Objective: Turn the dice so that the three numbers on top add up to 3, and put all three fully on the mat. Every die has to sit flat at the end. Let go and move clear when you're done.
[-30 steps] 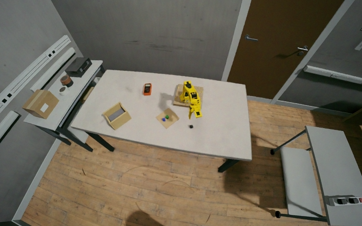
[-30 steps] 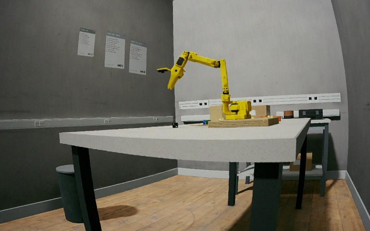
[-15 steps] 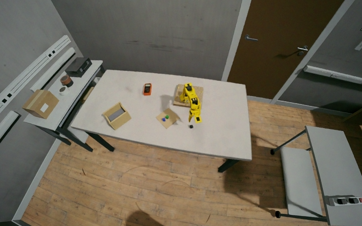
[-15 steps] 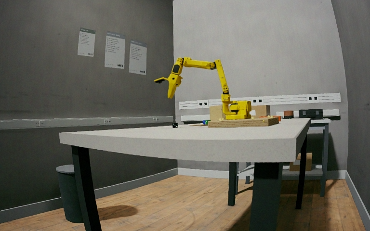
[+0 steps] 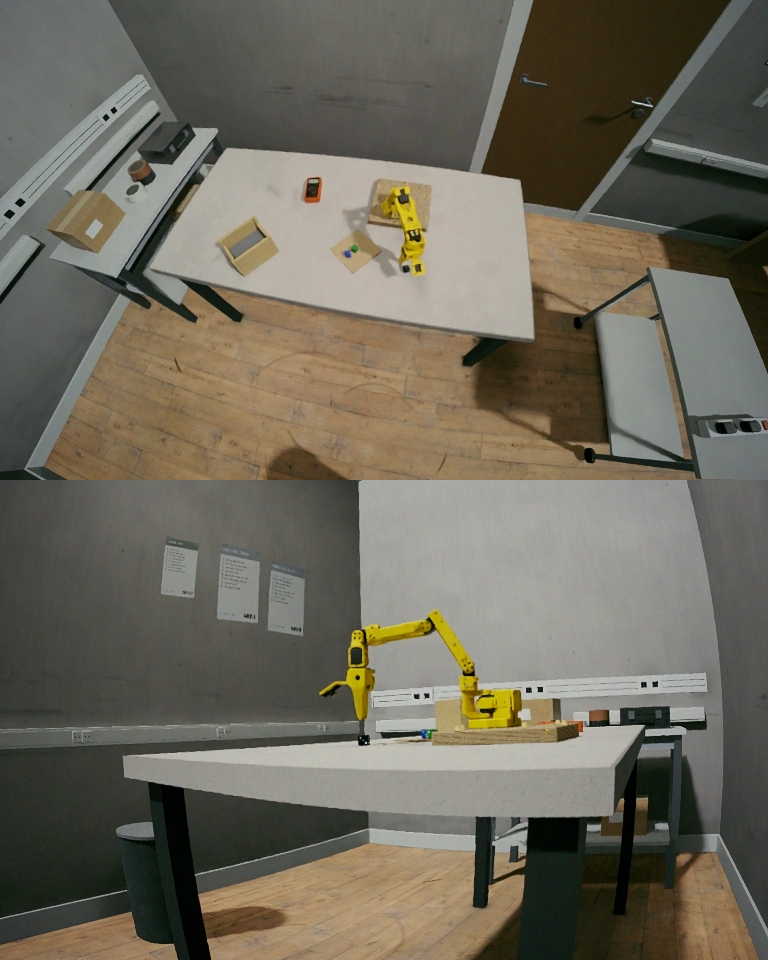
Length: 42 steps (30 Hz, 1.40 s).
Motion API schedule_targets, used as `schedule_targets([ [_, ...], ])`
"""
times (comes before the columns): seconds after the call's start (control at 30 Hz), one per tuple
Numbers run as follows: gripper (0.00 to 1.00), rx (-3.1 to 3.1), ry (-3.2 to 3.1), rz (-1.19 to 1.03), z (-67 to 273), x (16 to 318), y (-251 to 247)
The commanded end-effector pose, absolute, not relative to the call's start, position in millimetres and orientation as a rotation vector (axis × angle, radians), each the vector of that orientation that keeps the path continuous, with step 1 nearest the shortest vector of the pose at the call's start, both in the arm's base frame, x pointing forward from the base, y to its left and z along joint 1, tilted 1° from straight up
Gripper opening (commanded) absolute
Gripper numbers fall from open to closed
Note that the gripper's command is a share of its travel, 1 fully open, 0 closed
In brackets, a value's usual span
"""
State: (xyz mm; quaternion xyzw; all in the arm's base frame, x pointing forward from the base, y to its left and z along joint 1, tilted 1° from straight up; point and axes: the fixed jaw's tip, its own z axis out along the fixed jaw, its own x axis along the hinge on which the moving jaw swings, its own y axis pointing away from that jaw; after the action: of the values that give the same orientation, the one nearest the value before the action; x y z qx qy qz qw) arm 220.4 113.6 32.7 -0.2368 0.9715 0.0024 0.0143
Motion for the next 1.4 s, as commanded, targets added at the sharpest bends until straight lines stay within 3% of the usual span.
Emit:
schedule_targets([
  [0.0, 0.28, -0.769, 3.054, -0.002, 26, 217, 114],
  [1.37, 0.28, -0.77, 3.059, -0.004, 12, 218, 114],
])
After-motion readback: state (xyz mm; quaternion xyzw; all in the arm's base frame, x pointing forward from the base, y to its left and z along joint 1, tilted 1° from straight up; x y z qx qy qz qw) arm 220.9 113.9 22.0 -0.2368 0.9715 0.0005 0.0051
